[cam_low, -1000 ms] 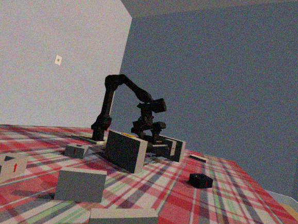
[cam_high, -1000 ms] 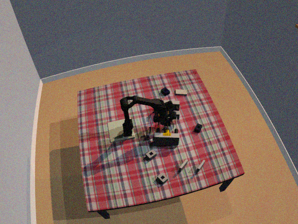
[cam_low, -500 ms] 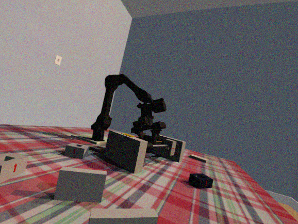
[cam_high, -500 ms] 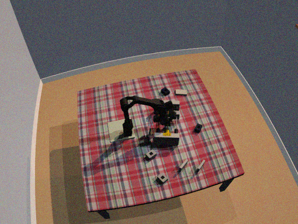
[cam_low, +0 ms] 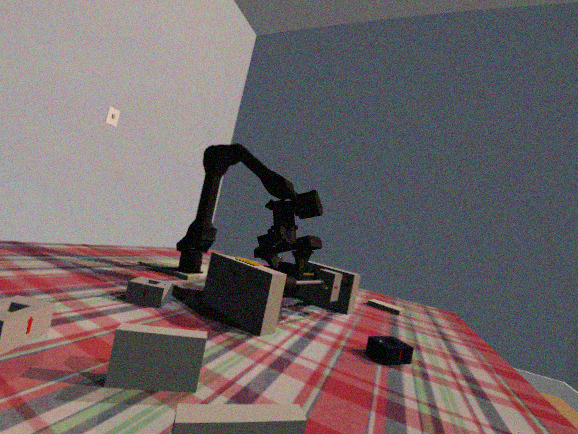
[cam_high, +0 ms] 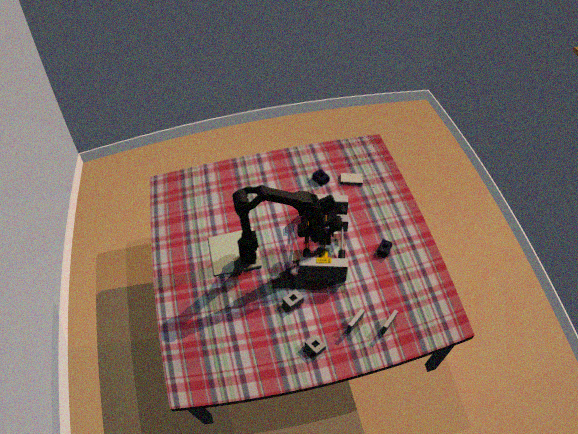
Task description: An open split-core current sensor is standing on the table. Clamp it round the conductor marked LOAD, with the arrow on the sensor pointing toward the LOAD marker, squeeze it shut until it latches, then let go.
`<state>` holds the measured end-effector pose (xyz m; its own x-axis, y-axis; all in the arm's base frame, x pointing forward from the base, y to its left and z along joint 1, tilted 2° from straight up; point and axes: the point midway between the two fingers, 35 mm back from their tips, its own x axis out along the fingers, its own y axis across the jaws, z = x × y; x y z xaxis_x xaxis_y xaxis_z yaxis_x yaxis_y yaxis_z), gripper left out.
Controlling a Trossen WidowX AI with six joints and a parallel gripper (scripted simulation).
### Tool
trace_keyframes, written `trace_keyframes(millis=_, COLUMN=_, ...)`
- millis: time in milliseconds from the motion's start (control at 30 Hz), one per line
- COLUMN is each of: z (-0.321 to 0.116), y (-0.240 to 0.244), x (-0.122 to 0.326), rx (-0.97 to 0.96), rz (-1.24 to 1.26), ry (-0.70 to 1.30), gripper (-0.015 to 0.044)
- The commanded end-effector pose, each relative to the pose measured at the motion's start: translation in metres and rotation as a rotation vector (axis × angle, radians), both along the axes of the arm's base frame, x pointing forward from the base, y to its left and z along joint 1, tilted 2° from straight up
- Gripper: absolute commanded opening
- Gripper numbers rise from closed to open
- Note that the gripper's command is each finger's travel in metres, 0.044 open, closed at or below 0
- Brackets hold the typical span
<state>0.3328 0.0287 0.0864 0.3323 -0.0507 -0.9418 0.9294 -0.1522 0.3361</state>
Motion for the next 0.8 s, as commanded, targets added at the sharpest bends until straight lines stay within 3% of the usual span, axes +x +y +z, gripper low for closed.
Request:
trace_keyframes(millis=0, z=0.0, y=0.0, x=0.0, rx=0.0, rz=0.0, ry=0.001, gripper=0.0263)
trace_keyframes(millis=533, z=0.0, y=0.0, x=0.0, rx=0.0, rz=0.0, ry=0.001, gripper=0.0263)
trace_keyframes(millis=767, z=0.0, y=0.0, x=0.0, rx=0.0, rz=0.0, ry=0.001, gripper=0.044)
